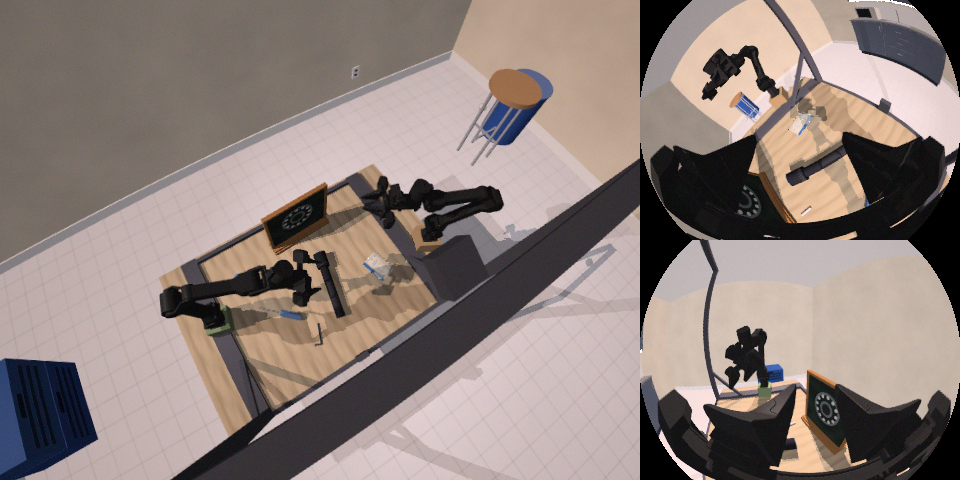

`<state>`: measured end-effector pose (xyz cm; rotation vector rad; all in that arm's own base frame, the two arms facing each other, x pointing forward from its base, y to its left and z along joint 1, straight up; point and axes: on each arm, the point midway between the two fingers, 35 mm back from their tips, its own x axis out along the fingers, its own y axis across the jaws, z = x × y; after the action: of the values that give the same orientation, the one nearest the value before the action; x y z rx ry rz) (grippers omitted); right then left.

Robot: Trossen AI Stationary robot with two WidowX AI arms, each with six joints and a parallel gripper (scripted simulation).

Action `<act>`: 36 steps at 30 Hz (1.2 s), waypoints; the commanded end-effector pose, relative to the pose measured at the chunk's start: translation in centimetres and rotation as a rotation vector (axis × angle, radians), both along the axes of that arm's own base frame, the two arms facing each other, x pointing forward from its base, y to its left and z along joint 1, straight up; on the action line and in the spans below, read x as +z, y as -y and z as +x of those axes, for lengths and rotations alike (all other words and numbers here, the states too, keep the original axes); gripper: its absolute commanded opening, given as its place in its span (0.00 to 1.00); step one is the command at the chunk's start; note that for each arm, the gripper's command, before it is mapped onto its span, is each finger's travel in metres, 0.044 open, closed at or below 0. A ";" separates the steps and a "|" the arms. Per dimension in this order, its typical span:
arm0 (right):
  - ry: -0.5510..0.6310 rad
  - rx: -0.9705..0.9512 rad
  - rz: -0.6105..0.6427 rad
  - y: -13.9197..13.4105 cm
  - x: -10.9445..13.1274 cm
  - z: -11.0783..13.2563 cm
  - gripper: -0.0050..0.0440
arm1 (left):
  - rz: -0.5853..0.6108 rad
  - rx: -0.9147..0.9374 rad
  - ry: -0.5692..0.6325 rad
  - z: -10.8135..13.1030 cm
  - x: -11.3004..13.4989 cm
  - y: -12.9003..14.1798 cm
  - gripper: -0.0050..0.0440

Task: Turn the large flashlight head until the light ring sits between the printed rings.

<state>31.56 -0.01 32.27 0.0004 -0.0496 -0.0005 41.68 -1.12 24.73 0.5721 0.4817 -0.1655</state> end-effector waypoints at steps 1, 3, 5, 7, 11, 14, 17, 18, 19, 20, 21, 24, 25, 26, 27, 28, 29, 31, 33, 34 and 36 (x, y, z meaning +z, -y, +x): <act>0.022 -0.002 -0.005 0.0 0.9 -0.1 0.49 | 0.099 -0.057 -0.068 1.6 -0.6 0.3 1.00; 0.022 -0.002 -0.005 0.0 0.9 -0.1 0.49 | 0.151 -0.095 -0.126 2.4 -1.8 0.5 1.00; 0.022 -0.002 -0.005 0.0 0.9 -0.1 0.49 | 0.202 -0.136 -0.182 3.1 -3.0 0.6 1.00; 0.022 -0.002 -0.005 0.0 0.9 -0.1 0.49 | 0.251 -0.180 -0.238 3.8 -4.3 0.8 1.00; 0.022 -0.002 -0.005 0.0 0.9 -0.1 0.49 | 0.320 -0.250 -0.321 4.6 -6.2 1.0 1.00; 0.022 -0.002 -0.005 0.0 0.9 -0.1 0.49 | 0.364 -0.301 -0.375 5.1 -7.6 1.2 1.00; 0.022 -0.002 -0.005 0.0 0.9 -0.1 0.49 | 0.426 -0.382 -0.452 5.8 -9.5 1.5 1.00; 0.022 -0.002 -0.005 0.0 0.9 -0.1 0.49 | 0.445 -0.410 -0.478 5.9 -10.2 1.5 1.00; 0.022 -0.002 -0.005 0.0 0.9 -0.1 0.49 | 0.464 -0.439 -0.504 6.1 -10.9 1.6 1.00; 0.022 -0.002 -0.005 0.0 0.9 -0.1 0.49 | 0.482 -0.468 -0.531 6.2 -11.6 1.7 1.00; 0.022 -0.002 -0.005 0.0 0.9 -0.1 0.49 | 0.500 -0.498 -0.556 6.3 -12.3 1.8 1.00; 0.022 -0.002 -0.005 0.0 0.9 -0.1 0.49 | 0.549 -0.592 -0.631 6.5 -14.5 2.0 1.00; 0.022 -0.002 -0.005 0.0 0.9 -0.1 0.49 | 0.564 -0.624 -0.655 6.6 -15.2 2.1 1.00; 0.022 -0.002 -0.005 0.0 0.9 -0.1 0.49 | 0.578 -0.657 -0.679 6.6 -15.9 2.1 1.00; 0.022 -0.002 -0.005 0.0 0.9 -0.1 0.49 | 0.592 -0.690 -0.703 6.6 -16.6 2.2 1.00; 0.022 -0.002 -0.005 0.0 0.9 -0.1 0.49 | 0.592 -0.690 -0.703 6.6 -16.6 2.2 1.00; 0.022 -0.002 -0.005 0.0 0.9 -0.1 0.49 | 0.592 -0.690 -0.703 6.6 -16.6 2.2 1.00; 0.022 -0.002 -0.005 0.0 0.9 -0.1 0.49 | 0.614 -0.754 -0.746 6.5 -17.9 2.3 1.00; 0.022 -0.002 -0.005 0.0 0.9 -0.1 0.49 | 0.624 -0.788 -0.771 6.3 -18.6 2.4 1.00; 0.022 -0.002 -0.005 0.0 0.9 -0.1 0.49 | 0.628 -0.795 -0.770 6.3 -18.5 2.4 1.00; 0.022 -0.002 -0.005 0.0 0.9 -0.1 0.49 | 0.626 -0.793 -0.771 6.2 -18.5 2.4 1.00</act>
<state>31.56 -0.01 32.27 0.0004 -0.0496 -0.0005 47.31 -3.47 4.71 1.2800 1.0787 -1.0554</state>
